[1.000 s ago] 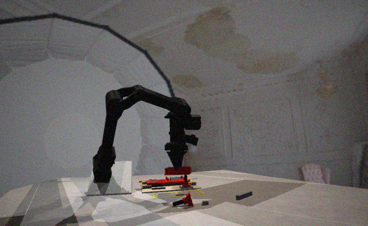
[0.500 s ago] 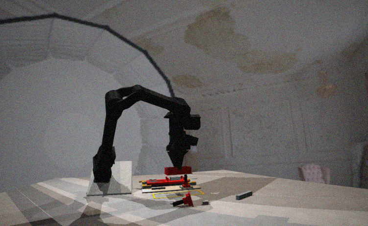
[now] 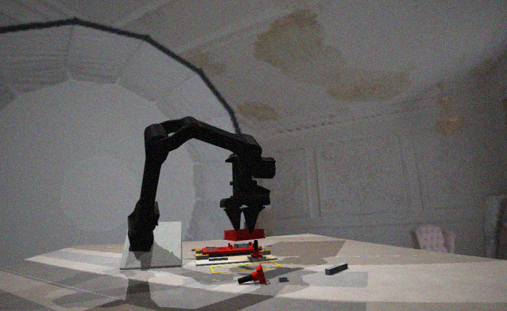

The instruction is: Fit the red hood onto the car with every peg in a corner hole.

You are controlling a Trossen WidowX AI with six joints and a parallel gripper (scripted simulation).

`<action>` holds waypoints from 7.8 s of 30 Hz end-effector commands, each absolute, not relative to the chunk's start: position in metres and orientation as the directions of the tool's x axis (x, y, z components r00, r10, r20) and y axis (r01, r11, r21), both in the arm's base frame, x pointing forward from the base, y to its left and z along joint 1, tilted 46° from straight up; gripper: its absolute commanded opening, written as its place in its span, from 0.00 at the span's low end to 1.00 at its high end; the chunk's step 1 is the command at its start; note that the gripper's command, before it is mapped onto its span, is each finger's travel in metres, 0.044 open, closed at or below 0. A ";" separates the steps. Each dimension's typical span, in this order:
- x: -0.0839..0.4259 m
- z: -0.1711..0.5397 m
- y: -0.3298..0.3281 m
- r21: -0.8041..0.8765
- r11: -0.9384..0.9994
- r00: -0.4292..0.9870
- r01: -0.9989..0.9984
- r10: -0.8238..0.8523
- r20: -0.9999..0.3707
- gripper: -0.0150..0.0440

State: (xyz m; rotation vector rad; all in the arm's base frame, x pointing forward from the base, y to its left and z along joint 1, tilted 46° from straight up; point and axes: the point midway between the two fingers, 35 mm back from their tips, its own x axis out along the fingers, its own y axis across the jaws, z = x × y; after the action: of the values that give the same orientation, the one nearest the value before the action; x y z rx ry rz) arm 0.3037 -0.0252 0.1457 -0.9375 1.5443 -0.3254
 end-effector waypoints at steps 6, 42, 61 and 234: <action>0.303 0.145 -0.026 -0.666 0.618 0.068 -0.419 -0.710 -0.701 0.25; 0.308 0.094 -0.077 -0.664 0.620 0.063 -0.417 -0.709 -0.702 0.83; 0.302 0.149 -0.020 -0.668 0.615 0.073 -0.419 -0.710 -0.700 1.00; 0.286 0.083 -0.104 -0.674 0.607 0.818 -0.422 -0.068 -0.572 1.00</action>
State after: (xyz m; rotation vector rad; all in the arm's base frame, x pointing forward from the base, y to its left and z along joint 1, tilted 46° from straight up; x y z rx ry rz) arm 0.2865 -0.1027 0.0866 -0.9094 0.5947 0.2111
